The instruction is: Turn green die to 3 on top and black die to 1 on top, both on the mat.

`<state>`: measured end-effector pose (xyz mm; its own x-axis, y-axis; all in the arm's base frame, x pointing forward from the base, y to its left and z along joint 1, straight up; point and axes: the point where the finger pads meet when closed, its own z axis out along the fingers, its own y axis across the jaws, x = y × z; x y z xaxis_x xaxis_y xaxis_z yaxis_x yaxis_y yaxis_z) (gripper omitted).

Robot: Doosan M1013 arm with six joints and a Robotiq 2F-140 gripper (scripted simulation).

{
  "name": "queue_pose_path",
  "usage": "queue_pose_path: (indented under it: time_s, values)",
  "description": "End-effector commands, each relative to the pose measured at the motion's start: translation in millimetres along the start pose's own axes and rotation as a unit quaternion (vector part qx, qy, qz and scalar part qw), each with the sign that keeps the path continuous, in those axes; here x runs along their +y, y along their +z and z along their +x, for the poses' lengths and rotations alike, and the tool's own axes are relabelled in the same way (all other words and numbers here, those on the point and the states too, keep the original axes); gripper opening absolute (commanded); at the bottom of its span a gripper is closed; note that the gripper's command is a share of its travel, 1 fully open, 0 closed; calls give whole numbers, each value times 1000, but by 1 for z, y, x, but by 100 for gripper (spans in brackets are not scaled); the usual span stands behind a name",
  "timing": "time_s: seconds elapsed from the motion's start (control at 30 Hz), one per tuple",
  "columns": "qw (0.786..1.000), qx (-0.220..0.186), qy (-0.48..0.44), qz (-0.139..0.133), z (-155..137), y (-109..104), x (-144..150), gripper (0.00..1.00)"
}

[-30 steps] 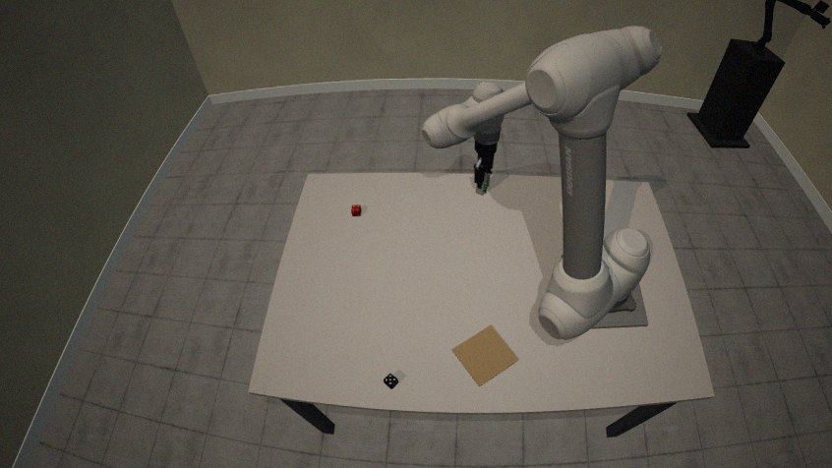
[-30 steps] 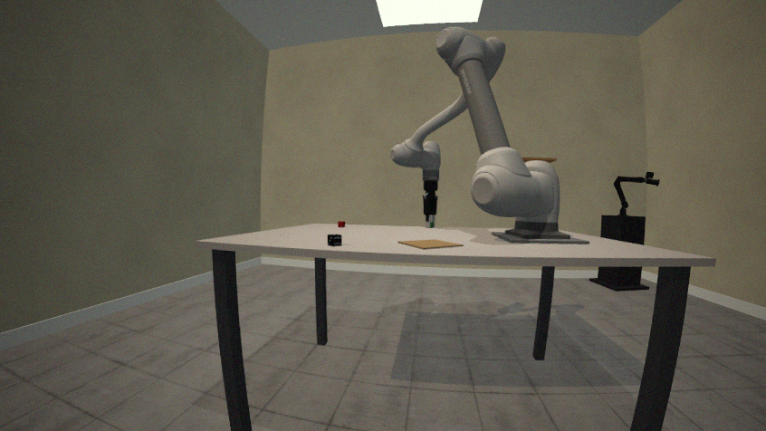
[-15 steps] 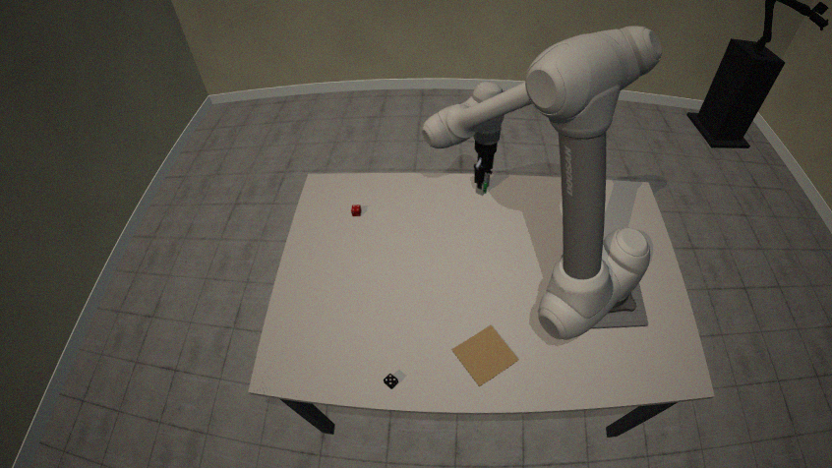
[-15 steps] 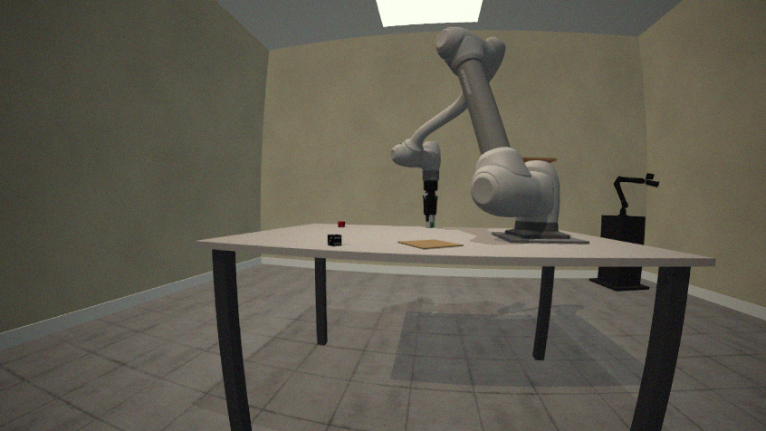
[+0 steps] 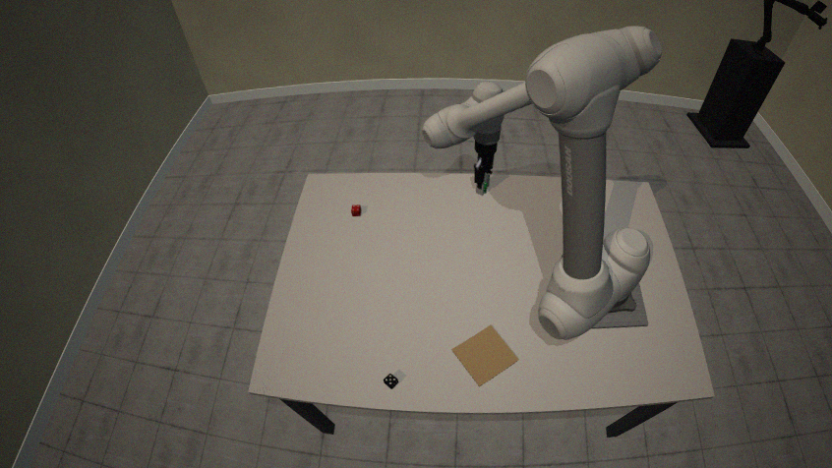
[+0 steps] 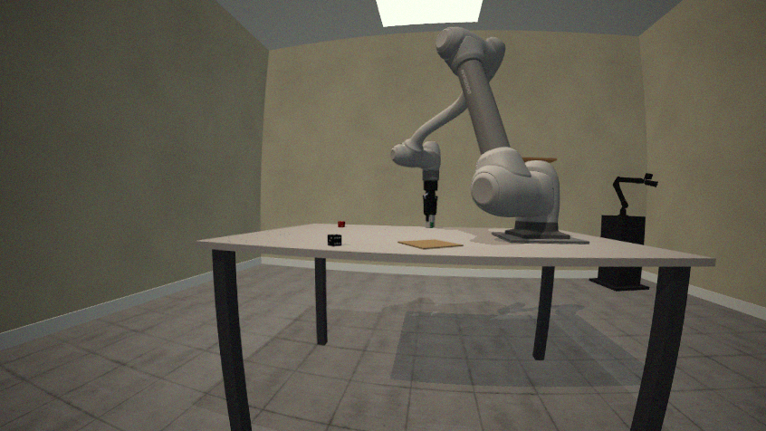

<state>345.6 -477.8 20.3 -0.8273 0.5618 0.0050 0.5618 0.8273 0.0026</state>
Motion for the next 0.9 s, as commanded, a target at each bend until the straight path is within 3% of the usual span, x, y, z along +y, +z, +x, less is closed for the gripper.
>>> queue_pose_path:
  time_s: [0.0, 0.17, 0.2, 0.87]
  values:
    - [1000, 0, 0, 0, 0, 0, 0, 35]
    - [1000, 0, 0, 0, 0, 0, 0, 35]
    - [1000, 0, 0, 0, 0, 0, 0, 24]
    - [1000, 0, 0, 0, 0, 0, 0, 24]
